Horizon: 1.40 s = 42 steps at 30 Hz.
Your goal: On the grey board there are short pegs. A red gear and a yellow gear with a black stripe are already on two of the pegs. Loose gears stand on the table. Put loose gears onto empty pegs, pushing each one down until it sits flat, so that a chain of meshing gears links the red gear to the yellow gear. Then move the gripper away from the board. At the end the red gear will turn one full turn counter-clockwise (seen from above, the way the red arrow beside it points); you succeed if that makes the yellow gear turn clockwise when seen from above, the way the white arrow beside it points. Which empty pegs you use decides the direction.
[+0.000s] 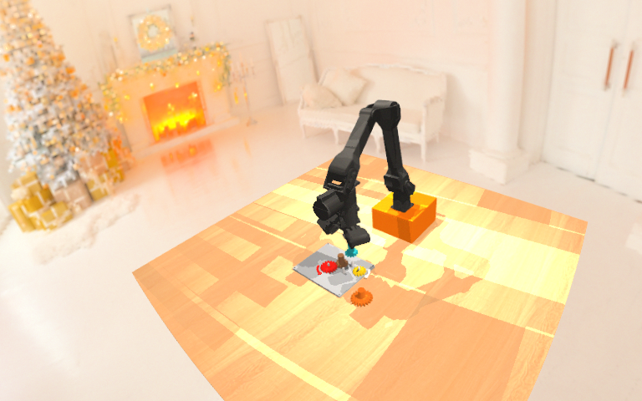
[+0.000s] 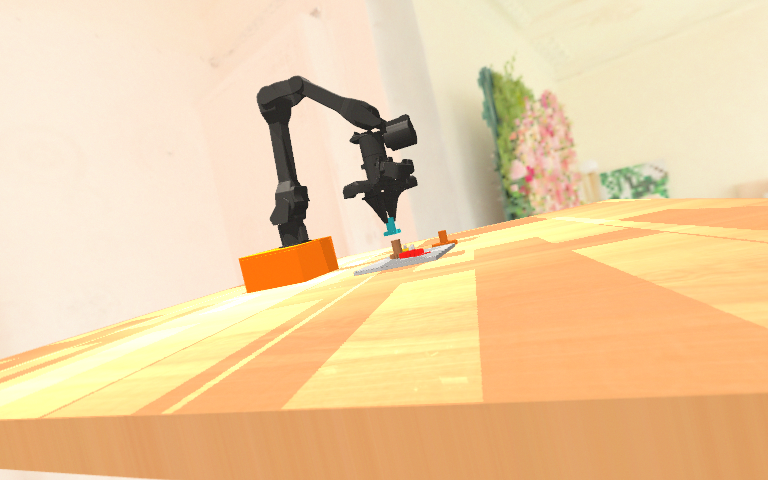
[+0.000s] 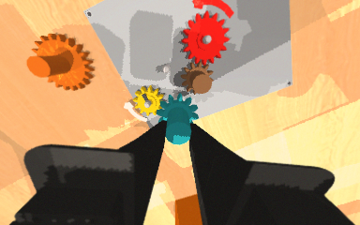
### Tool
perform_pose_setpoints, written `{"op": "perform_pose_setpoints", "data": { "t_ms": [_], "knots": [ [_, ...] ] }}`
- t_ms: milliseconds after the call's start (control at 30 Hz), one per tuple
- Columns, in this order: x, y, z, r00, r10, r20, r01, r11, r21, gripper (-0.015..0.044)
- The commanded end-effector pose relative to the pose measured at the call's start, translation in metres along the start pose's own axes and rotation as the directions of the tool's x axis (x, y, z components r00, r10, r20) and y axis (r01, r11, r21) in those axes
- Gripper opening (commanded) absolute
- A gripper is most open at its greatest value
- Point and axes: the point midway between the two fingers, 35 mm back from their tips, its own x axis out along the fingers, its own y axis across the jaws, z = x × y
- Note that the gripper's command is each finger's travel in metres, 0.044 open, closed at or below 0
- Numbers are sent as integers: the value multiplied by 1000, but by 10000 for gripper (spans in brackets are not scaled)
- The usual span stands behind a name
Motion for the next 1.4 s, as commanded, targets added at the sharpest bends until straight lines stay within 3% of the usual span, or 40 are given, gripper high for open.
{"op": "perform_pose_setpoints", "data": {
  "t_ms": [0, 467, 1367],
  "knots": [
    [-1, 1, 0, 1000, 3, 0, -3, 993, 122, 0],
    [-2, 1, 0, 1000, 3, 0, -3, 872, 489, 0],
    [22, 0, 0, 1000, 3, 0, -3, 915, 403, 0]
  ]
}}
